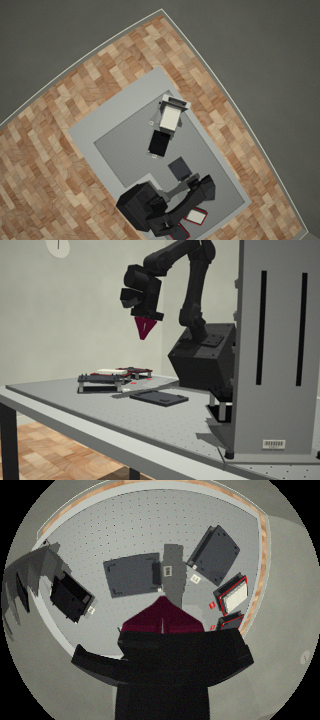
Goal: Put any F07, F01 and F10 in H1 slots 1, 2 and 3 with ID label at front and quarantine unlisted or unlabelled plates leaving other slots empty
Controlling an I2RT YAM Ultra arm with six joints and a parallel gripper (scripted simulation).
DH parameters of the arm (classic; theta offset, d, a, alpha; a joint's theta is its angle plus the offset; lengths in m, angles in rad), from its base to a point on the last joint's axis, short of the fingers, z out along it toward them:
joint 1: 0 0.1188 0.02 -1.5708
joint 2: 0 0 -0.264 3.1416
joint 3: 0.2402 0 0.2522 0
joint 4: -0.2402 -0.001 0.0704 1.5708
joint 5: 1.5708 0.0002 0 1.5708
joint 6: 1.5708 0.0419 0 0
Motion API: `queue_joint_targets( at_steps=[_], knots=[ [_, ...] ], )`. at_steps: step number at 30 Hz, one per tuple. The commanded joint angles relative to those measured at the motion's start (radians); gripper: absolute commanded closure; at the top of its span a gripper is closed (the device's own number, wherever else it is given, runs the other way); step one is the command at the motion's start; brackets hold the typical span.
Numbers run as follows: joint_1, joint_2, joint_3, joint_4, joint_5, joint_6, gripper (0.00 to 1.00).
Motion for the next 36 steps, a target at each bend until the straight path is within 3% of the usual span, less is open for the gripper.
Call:
queue_joint_targets(
  at_steps=[1,2,5,8,12,21,25,36],
  knots=[
    [-0.015,-0.012,0.022,-0.064,-0.068,-0.046,1.00],
    [-0.016,-0.014,0.026,-0.077,-0.082,-0.056,1.00],
    [0.046,-0.041,0.020,-0.096,-0.040,-0.010,1.00],
    [0.042,-0.043,0.024,-0.110,-0.059,-0.023,1.00],
    [0.029,-0.050,0.042,-0.165,-0.128,-0.072,1.00],
    [0.071,-0.094,0.099,-0.263,-0.100,-0.040,1.00],
    [0.074,-0.096,0.101,-0.267,-0.098,-0.037,1.00],
    [0.459,-0.045,0.137,-0.266,0.154,0.255,1.00]
  ],
)
